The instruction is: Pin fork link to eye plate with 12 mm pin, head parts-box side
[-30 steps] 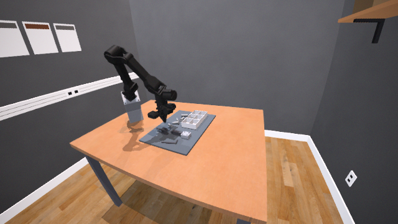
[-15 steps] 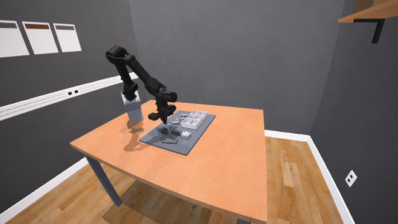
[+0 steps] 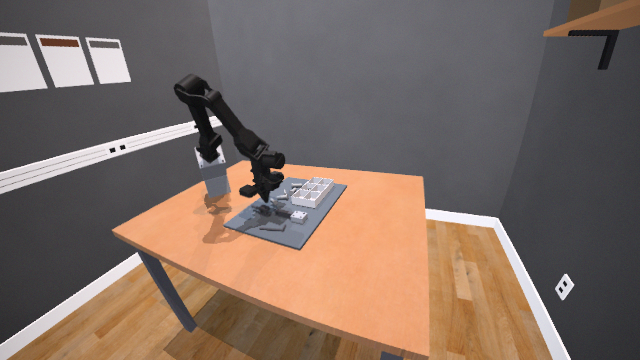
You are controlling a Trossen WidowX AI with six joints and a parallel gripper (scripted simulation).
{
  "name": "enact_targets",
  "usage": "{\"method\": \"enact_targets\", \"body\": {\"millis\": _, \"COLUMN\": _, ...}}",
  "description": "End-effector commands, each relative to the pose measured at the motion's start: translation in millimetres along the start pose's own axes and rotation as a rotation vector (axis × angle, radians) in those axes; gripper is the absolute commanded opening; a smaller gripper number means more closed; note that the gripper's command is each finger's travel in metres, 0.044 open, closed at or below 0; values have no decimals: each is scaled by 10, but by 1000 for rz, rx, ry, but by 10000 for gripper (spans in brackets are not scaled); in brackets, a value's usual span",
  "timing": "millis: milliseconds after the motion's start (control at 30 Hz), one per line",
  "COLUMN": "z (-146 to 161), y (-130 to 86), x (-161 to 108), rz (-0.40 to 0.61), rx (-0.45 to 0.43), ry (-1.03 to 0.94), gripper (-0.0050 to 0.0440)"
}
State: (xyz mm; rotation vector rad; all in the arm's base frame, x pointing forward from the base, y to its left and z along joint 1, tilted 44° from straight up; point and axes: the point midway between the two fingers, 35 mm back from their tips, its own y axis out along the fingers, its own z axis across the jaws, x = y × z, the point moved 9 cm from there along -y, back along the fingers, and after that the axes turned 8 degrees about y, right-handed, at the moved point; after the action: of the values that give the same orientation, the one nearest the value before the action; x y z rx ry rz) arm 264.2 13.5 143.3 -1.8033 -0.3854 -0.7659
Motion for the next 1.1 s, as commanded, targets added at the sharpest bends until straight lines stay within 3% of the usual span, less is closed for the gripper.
{"method": "enact_targets", "body": {"millis": 0, "z": -9, "y": 40, "x": -5, "rz": 0, "rx": 0, "ry": -3, "gripper": -50}}
{"method": "enact_targets", "body": {"millis": 1067, "z": -71, "y": 84, "x": 27, "rz": -17, "rx": 3, "ry": 5, "gripper": -50}}
